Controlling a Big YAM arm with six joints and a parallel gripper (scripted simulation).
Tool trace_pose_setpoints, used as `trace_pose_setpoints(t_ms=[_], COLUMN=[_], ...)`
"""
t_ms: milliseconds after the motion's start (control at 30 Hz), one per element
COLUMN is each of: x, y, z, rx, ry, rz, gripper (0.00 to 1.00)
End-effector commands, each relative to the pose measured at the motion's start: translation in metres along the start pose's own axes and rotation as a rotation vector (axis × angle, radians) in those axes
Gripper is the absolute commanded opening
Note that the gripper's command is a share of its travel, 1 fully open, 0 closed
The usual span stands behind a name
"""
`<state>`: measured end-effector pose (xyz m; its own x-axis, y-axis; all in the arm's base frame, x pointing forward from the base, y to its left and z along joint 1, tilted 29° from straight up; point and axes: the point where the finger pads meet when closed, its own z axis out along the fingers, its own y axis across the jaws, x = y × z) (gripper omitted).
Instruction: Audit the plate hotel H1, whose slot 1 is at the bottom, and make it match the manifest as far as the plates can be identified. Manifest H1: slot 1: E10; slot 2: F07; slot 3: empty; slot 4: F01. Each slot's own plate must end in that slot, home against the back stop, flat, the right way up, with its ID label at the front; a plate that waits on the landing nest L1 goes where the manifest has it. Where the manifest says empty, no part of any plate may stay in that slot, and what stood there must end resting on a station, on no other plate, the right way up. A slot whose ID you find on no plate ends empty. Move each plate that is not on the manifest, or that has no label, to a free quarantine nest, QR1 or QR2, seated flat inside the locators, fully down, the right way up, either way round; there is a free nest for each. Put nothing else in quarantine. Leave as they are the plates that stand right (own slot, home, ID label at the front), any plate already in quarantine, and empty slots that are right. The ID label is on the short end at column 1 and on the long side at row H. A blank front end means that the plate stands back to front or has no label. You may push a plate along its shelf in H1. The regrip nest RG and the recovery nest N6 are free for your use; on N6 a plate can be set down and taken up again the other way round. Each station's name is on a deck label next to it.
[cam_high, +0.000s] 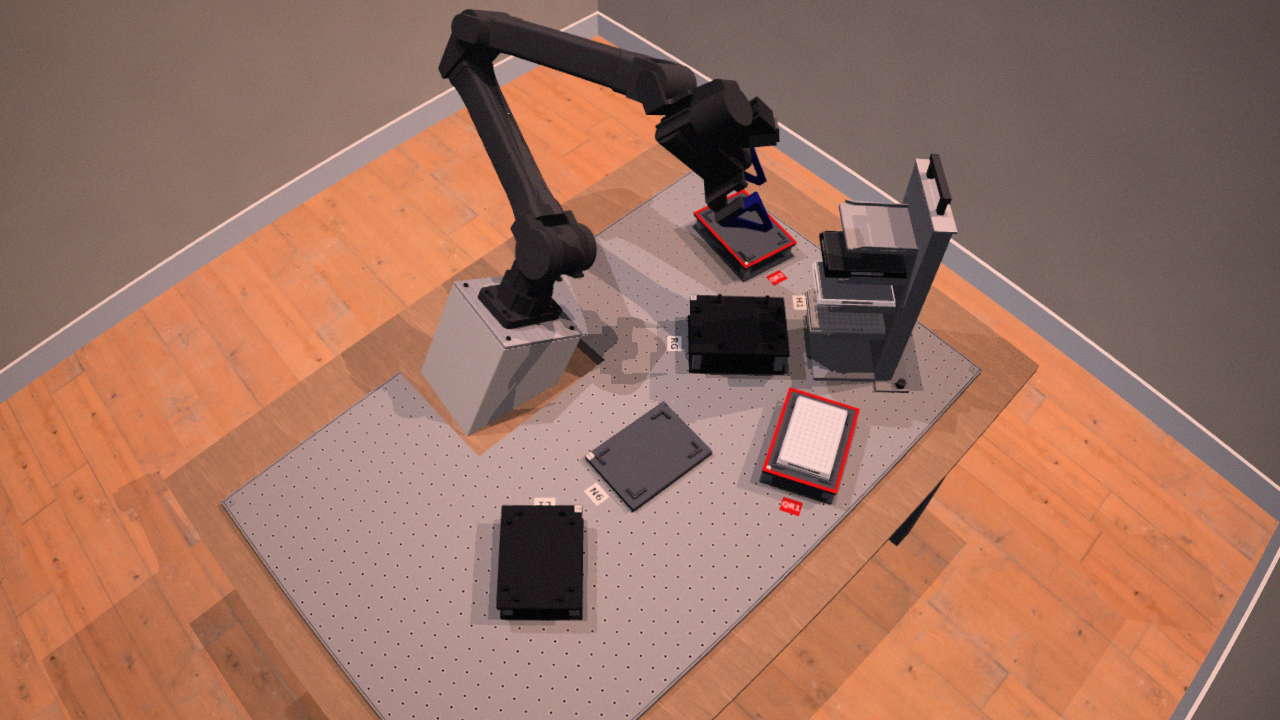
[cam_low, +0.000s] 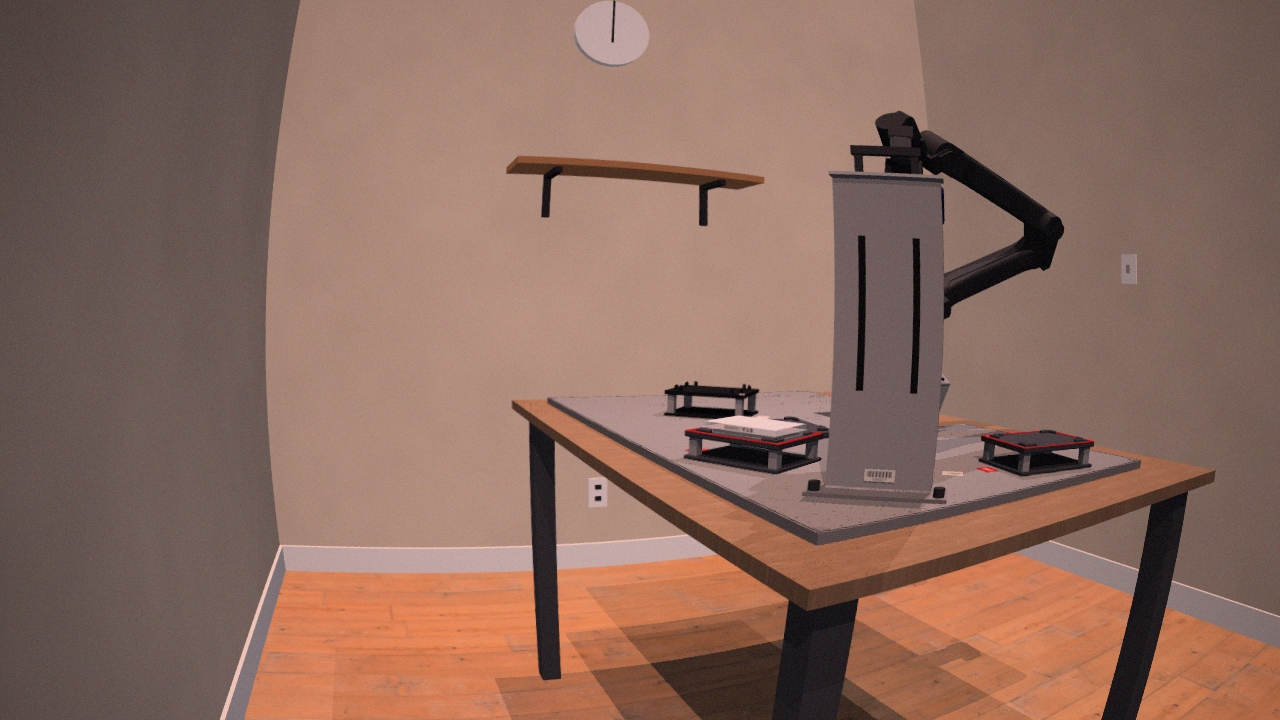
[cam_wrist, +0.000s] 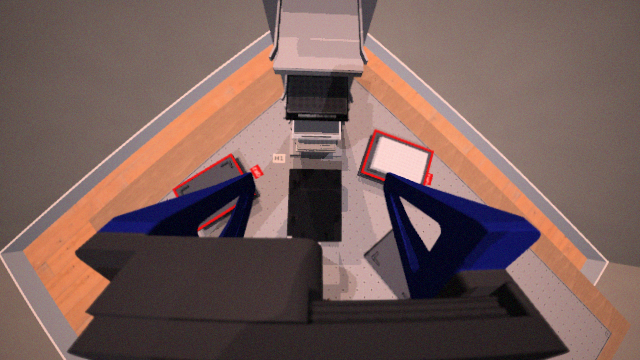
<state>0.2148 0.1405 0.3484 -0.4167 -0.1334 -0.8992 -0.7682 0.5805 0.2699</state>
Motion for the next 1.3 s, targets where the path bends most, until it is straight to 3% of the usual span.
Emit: trace_pose_setpoints(t_ms=[0,100,133,267,367,1133,1233,1267], x=[-0.007,-0.011,-0.025,-0.01,-0.02,-0.027,-0.027,-0.035], y=[0.002,0.003,0.008,0.002,0.005,0.005,0.005,0.007], z=[0.007,0.007,0.003,0.016,0.018,0.053,0.053,0.046], rx=[-0.015,-0.015,-0.012,-0.015,-0.014,-0.017,-0.017,-0.009], ry=[-0.008,-0.014,-0.033,-0.01,-0.023,-0.024,-0.024,-0.038], rz=[0.02,0.014,-0.008,0.02,0.007,0.014,0.014,-0.002], gripper=[1.0,1.0,1.0,1.0,1.0,1.0,1.0,1.0])
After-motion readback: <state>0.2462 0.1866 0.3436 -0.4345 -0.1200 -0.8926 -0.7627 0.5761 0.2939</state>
